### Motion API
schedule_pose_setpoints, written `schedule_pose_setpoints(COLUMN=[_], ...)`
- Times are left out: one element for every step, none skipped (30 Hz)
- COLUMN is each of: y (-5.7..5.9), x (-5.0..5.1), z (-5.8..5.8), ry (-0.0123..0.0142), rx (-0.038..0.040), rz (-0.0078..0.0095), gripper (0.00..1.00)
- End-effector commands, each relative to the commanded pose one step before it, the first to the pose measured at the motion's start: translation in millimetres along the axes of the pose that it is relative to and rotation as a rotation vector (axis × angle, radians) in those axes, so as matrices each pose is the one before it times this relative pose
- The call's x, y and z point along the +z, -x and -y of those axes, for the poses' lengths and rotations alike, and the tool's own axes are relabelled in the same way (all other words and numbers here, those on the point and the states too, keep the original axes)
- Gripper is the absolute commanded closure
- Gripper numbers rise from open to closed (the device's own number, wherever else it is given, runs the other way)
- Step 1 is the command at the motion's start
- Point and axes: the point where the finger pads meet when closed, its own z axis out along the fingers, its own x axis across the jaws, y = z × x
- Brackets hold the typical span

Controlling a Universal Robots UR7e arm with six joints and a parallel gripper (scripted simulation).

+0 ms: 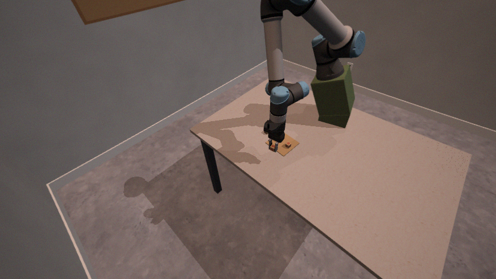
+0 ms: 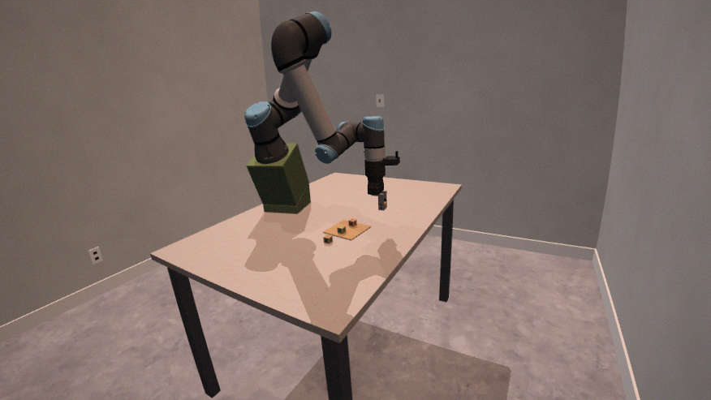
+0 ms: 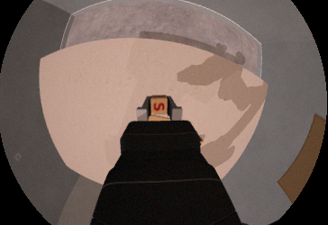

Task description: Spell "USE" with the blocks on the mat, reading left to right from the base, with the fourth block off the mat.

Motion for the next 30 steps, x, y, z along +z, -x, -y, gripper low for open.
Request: schedule_pose_setpoints(y=[0.02,0.0,0.0,0.0,-0.01,-0.01,-0.03,-0.04,-0.06,-0.08,-0.1,-0.12,-0.13,-0.14,-0.15,0.0,0.0,-0.15,-0.14,-0.12,-0.09,-0.05,0.01,0.07,0.16,0.26,0.33,0.34,0.42,0.49], x=[-1.39,0.0,0.0,0.0,0.0,0.01,0.01,0.02,0.03,0.04,0.05,0.07,0.08,0.09,0.1,0.0,0.0,0.11,0.12,0.13,0.13,0.14,0.14,0.14,0.13,0.12,0.1,0.07,0.07,0.06], z=[0.15,0.0,0.0,0.0,-0.03,-0.08,-0.14,-0.23,-0.33,-0.45,-0.57,-0.71,-0.87,-1.03,-1.19,0.0,0.0,-1.37,-1.54,-1.72,-1.91,-2.09,-2.27,-2.45,-2.63,-2.79,-2.63,-2.14,-2.28,-2.35], ry=[-0.00054,0.0,0.0,0.0,0.0,0.0,0.0,0.0,0.00001,0.00001,0.00001,0.00001,0.00001,0.00001,0.00002,0.0,0.0,0.00002,0.00002,0.00002,0.00001,0.00001,0.00001,0.00001,0.00001,0.0,0.0,0.0,0.0,0.0], rx=[0.00005,0.0,0.0,-0.00005,-0.00032,-0.00083,-0.00157,-0.00251,-0.00362,-0.00488,-0.00628,-0.0078,-0.0094,-0.01108,-0.01281,0.0,0.0,-0.01459,-0.01639,-0.01819,-0.01999,-0.02176,-0.0235,-0.02519,-0.02682,-0.02838,-0.02659,-0.02163,-0.02303,-0.02364], rz=[-0.00008,0.0,0.0,0.0,0.0,0.0,0.00001,0.00001,0.00002,0.00003,0.00003,0.00004,0.00005,0.00006,0.00006,0.0,0.0,0.00007,0.00008,0.00008,0.00009,0.00009,0.0001,0.0001,0.0001,0.0001,0.00009,0.00007,0.00007,0.00006], gripper=[0.51,0.51,0.51,0.51,0.51,0.51,0.51,0.51,0.51,0.51,0.51,0.51,0.51,0.51,0.51,0.51,0.51,0.51,0.51,0.51,0.51,0.51,0.51,0.51,0.51,0.51,0.51,0.51,0.51,0.51])
